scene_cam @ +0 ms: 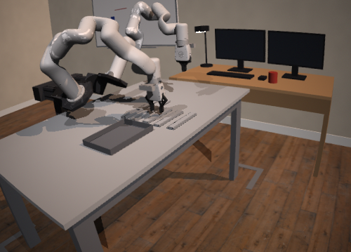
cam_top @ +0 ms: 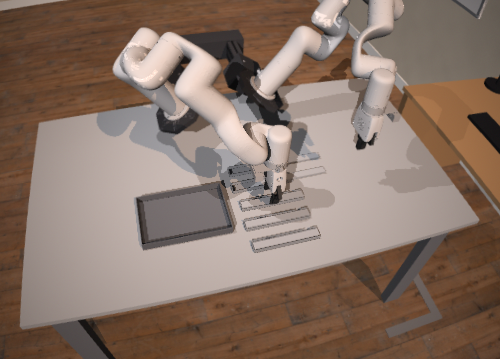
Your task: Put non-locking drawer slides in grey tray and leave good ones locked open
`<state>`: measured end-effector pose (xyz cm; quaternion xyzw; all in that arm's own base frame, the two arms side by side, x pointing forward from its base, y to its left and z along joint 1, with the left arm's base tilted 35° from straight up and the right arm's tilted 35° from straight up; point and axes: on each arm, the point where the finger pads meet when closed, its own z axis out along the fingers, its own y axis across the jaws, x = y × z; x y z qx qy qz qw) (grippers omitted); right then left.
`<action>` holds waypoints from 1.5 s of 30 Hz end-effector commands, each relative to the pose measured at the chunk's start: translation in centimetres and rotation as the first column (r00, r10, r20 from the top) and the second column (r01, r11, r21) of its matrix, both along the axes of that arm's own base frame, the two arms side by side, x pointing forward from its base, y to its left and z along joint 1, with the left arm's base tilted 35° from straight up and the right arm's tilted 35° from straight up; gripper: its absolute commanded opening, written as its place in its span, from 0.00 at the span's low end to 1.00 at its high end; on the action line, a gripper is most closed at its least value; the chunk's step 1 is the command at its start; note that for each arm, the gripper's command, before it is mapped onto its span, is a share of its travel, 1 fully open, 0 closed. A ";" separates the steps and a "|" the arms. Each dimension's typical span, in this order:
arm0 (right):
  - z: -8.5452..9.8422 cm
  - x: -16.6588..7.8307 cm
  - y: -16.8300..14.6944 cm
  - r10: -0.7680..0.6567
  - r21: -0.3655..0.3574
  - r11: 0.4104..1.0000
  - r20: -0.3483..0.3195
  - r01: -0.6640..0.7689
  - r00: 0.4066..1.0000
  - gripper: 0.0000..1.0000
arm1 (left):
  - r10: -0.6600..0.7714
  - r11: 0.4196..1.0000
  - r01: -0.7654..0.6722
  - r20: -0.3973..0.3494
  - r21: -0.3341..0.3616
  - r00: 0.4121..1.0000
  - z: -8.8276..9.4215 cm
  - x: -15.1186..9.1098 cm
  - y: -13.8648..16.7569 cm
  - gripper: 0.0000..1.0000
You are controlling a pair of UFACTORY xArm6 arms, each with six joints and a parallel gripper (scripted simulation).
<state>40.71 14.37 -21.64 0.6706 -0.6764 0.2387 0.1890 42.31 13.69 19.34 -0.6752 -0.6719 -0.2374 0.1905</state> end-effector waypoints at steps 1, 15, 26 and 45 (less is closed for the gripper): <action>0.0 0.2 0.1 0.001 0.002 1.000 0.003 -0.001 1.000 0.67 | -0.001 1.000 0.001 0.004 0.000 1.000 0.1 0.1 0.0 0.00; -1.3 0.3 -0.8 0.001 0.002 1.000 0.003 -0.001 1.000 0.67 | -0.001 1.000 0.001 0.004 0.000 1.000 0.1 0.1 0.0 0.00; -2.0 0.3 -1.3 0.001 0.002 1.000 0.003 -0.001 1.000 0.67 | -0.001 1.000 0.001 0.004 0.000 1.000 0.1 0.1 0.0 0.00; -2.0 0.3 -1.3 0.001 0.002 1.000 0.003 -0.001 1.000 0.00 | -0.001 1.000 0.001 0.004 0.000 1.000 0.1 0.1 0.0 0.00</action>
